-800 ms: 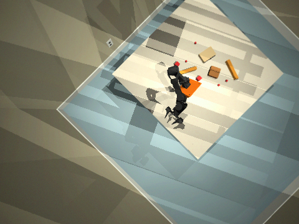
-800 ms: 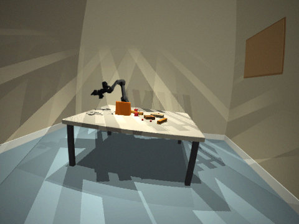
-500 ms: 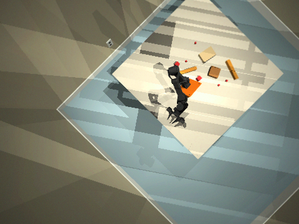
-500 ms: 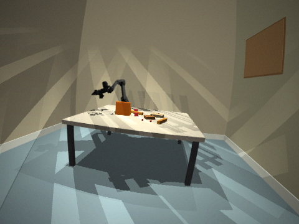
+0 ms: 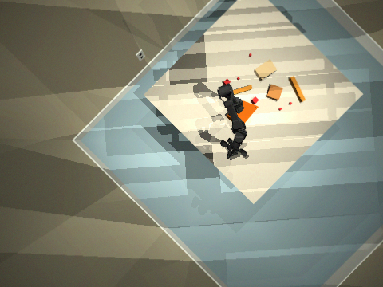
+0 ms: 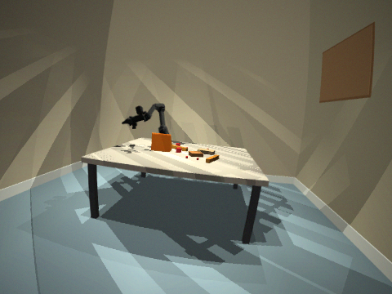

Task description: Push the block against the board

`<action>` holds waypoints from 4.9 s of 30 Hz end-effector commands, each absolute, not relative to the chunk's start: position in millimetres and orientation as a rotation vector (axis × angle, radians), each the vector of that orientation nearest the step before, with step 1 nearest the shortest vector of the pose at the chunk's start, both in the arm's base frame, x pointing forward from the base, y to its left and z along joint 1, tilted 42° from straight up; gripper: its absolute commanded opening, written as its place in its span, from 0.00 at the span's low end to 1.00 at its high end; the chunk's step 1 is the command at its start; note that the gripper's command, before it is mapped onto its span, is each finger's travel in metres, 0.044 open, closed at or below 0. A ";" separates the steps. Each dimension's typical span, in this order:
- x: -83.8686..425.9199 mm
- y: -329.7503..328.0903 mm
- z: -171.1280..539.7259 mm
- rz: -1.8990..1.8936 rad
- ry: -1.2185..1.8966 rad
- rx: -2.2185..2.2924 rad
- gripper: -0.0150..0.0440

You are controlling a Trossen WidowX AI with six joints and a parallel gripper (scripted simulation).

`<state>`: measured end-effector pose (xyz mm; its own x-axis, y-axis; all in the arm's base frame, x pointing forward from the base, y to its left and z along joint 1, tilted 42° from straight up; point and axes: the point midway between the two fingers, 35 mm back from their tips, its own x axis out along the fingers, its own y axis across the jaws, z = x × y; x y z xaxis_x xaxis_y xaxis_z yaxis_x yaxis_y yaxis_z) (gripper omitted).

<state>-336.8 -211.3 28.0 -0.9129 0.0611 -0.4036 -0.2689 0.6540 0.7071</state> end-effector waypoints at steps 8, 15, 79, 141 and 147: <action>-302.4 -252.0 7.9 1.416 2.298 -0.513 0.25; -276.5 -270.7 -8.7 1.574 2.161 -0.696 0.25; -43.5 -343.4 -87.2 2.837 0.082 -2.090 0.25; 161.6 -231.3 -105.7 1.175 -3.714 -2.272 0.25; 175.9 -213.8 -102.6 0.681 -3.993 -2.121 0.25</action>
<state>166.3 -222.6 -104.6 0.1010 0.2730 -0.9567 0.6996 0.6643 0.2634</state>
